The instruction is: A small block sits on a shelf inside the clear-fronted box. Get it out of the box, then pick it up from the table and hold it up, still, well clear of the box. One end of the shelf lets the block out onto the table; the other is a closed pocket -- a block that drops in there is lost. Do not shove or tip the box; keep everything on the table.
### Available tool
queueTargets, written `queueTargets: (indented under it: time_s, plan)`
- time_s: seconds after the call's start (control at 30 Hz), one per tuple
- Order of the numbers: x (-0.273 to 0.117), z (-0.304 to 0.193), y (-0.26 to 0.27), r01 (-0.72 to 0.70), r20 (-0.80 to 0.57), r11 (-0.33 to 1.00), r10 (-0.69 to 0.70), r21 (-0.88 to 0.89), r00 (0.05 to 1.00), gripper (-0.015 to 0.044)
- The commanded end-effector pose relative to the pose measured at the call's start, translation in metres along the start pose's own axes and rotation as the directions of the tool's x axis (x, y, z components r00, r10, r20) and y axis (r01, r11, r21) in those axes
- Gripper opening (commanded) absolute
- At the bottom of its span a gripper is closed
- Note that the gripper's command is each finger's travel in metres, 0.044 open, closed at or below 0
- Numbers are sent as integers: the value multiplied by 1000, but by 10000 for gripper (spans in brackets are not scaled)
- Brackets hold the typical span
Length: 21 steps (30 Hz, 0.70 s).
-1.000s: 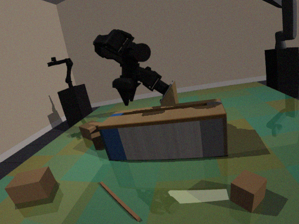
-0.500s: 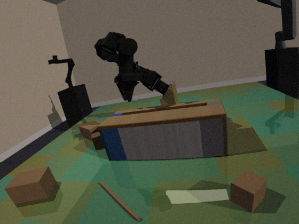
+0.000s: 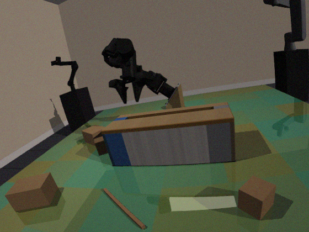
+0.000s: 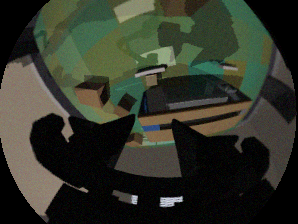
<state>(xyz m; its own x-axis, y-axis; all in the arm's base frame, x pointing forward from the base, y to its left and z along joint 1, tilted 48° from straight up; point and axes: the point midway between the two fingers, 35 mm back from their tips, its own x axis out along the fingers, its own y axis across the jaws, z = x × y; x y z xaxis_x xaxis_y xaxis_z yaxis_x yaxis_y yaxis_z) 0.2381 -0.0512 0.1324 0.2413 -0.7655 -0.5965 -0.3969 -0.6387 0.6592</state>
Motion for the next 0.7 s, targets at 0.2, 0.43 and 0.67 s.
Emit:
queueTargets:
  time_s: [0.2,0.43,0.67]
  plan:
    - [-1,9,3,41,-58,957,-60,-288,997,285]
    - [1,10,3,50,-55,984,-60,-170,997,285]
    - [14,14,2,76,-42,836,-63,544,997,285]
